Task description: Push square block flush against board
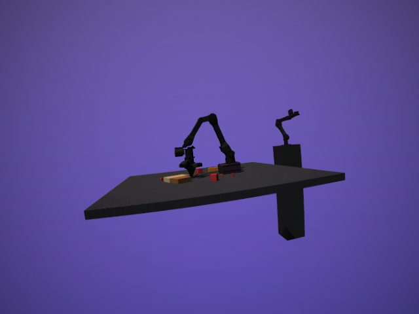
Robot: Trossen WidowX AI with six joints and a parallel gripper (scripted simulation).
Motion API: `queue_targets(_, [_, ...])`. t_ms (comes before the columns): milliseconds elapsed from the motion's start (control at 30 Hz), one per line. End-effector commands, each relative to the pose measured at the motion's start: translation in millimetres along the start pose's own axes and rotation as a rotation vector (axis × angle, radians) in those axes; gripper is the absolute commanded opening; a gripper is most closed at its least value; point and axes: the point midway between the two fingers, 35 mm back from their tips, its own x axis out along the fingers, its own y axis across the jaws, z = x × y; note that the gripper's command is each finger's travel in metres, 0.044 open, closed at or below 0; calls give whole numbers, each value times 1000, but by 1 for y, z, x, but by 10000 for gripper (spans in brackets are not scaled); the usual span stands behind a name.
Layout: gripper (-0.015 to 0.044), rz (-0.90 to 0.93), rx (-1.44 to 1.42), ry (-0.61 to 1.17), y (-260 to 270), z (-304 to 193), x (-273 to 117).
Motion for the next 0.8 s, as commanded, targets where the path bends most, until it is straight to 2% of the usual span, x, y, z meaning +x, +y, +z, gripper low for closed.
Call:
queue_targets(0, [0,4,-4,-1,2,-7,0])
queue_targets(300, [0,-1,0,2,0,-15,-2])
queue_targets(400, [0,3,-3,0,-1,-14,-42])
queue_targets(467, [0,4,-4,-1,0,-15,-54])
queue_targets(633, [0,4,2,-1,0,-14,-54])
queue_targets(767, [0,6,116,-2,13,11,-55])
